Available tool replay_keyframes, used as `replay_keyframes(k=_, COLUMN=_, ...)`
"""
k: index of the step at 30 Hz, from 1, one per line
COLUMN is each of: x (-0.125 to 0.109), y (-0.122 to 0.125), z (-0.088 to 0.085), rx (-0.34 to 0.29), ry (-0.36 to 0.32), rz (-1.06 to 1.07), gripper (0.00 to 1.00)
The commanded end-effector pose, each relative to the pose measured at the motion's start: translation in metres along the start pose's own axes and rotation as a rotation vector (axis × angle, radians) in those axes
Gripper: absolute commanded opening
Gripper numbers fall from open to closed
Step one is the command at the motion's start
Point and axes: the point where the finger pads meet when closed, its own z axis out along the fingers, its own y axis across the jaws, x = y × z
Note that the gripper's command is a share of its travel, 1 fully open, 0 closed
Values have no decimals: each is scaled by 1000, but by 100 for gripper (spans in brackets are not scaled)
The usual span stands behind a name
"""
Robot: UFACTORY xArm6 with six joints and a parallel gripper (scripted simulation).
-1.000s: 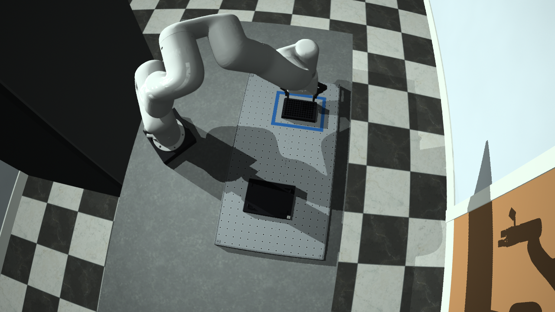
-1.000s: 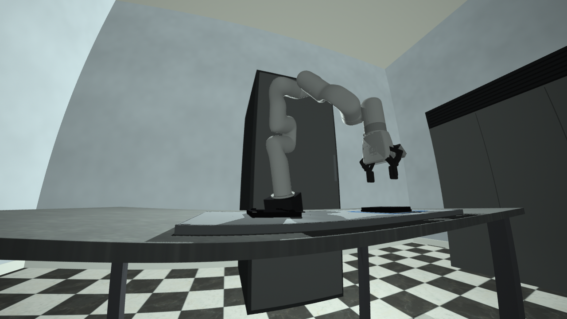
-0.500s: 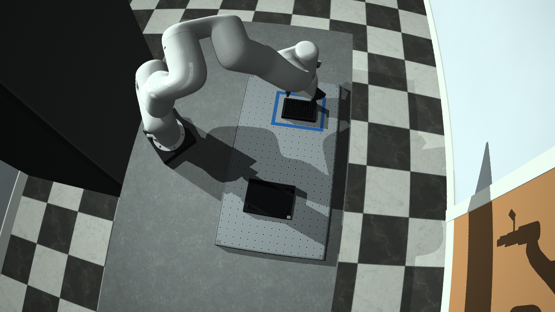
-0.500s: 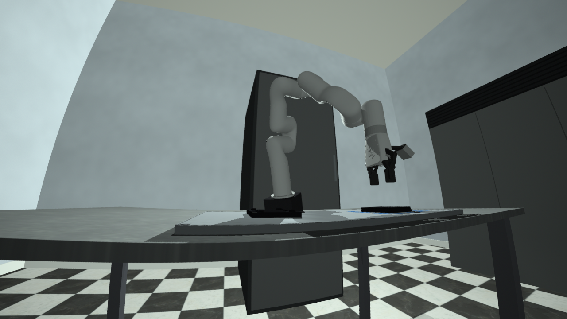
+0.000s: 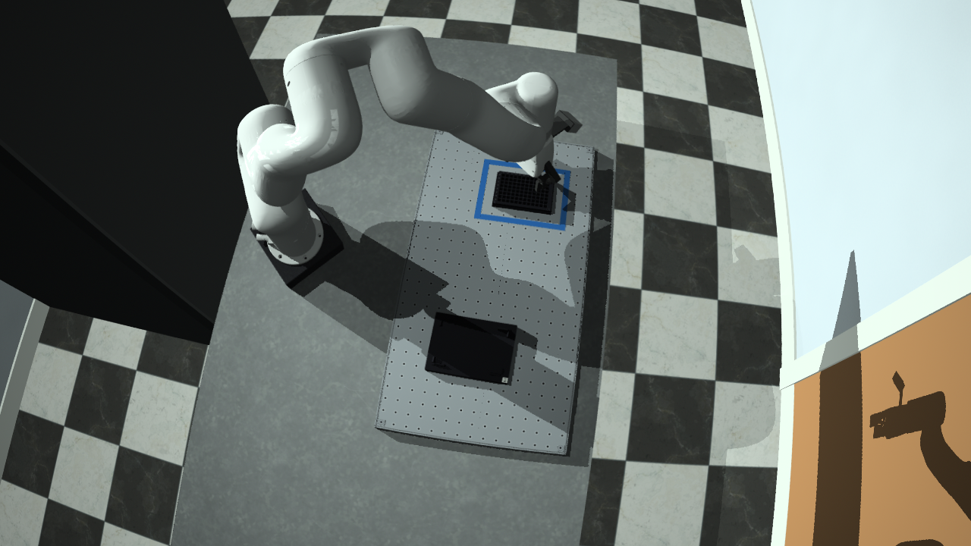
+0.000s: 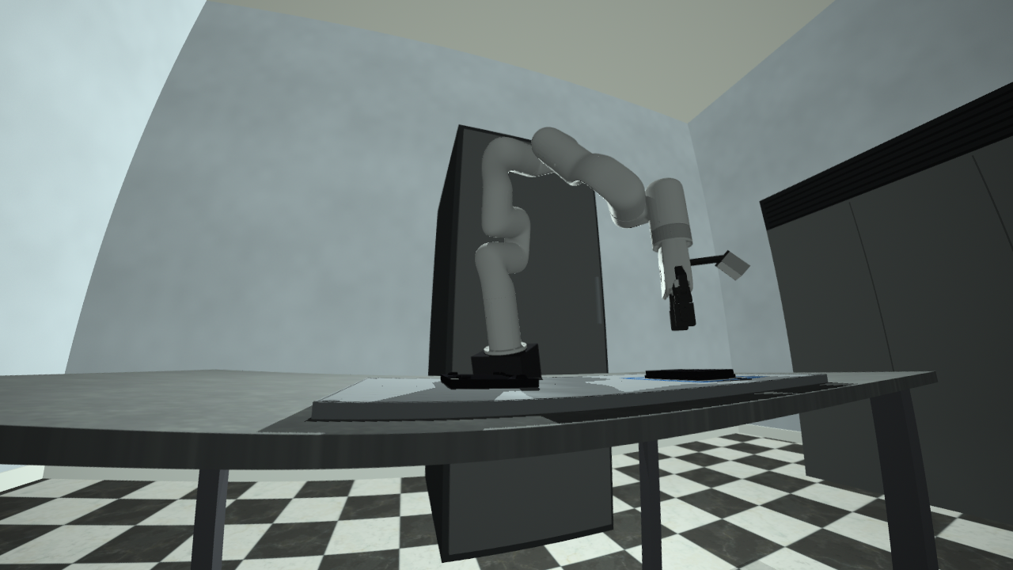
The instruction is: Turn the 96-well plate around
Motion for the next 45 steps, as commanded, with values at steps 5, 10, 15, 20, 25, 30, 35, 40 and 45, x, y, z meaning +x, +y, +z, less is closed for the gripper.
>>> replay_keyframes(k=5, x=1, y=1, z=-2, rx=-17, ry=5, rz=249, gripper=100)
replay_keyframes(k=10, x=1, y=1, z=-2, rx=-17, ry=7, rz=416, gripper=100)
replay_keyframes(k=15, x=1, y=1, z=-2, rx=-16, ry=8, rz=583, gripper=100)
replay_keyframes(k=20, x=1, y=1, z=-2, rx=-16, ry=9, rz=683, gripper=100)
replay_keyframes(k=25, x=1, y=1, z=-2, rx=-15, ry=10, rz=849, gripper=100)
replay_keyframes(k=30, x=1, y=1, z=-2, rx=-15, ry=10, rz=853, gripper=100)
replay_keyframes(k=35, x=1, y=1, z=-2, rx=-15, ry=10, rz=853, gripper=100)
replay_keyframes(k=40, x=1, y=1, z=-2, rx=-15, ry=10, rz=853, gripper=100)
replay_keyframes(k=45, x=1, y=1, z=7, rx=-15, ry=10, rz=853, gripper=100)
